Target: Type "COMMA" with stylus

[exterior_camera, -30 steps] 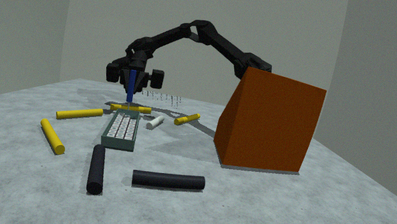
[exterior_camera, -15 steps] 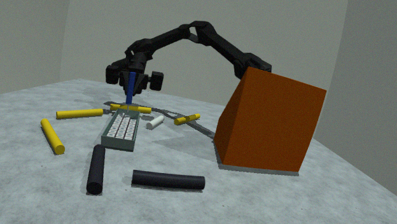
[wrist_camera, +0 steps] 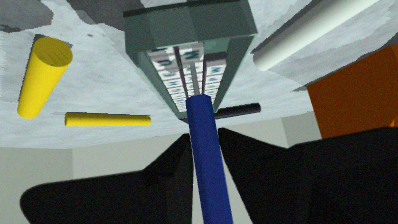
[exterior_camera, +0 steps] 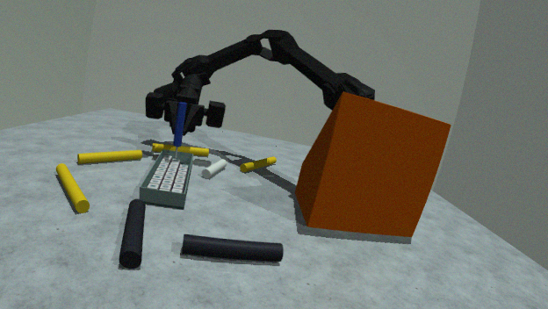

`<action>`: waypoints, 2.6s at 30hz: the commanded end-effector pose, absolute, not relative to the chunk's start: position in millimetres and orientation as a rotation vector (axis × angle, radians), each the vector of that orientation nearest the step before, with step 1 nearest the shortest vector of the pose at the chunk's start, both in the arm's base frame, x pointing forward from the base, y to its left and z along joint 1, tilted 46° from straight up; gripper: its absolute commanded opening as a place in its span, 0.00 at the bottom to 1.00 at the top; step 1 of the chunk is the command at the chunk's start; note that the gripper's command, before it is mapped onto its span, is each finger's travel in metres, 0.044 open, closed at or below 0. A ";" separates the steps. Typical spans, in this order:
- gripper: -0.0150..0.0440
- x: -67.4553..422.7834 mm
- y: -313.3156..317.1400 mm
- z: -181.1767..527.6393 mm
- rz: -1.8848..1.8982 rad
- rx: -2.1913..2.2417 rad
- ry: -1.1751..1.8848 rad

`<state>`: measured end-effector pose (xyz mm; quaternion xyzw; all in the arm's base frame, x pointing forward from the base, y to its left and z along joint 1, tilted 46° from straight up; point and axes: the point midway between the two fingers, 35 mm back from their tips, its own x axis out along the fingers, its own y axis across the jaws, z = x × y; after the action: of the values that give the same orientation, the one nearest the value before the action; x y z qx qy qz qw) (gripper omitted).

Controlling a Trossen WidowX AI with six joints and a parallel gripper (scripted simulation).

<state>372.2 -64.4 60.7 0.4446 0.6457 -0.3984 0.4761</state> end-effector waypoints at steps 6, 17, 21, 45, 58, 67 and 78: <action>0.39 373.1 -68.0 57.7 -0.971 1.079 1.577; 0.39 373.7 -71.1 54.8 -0.971 1.079 1.577; 0.39 373.8 -71.2 54.7 -0.971 1.079 1.577; 0.37 368.2 -45.2 79.3 -0.960 1.069 1.575; 0.25 363.4 -25.6 59.2 -0.963 1.074 1.578; 0.25 351.5 1.4 31.5 -0.967 1.080 1.582; 0.25 347.5 0.9 11.4 -0.969 1.082 1.584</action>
<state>347.7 7.6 19.4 0.4414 0.6473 -0.3954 0.4795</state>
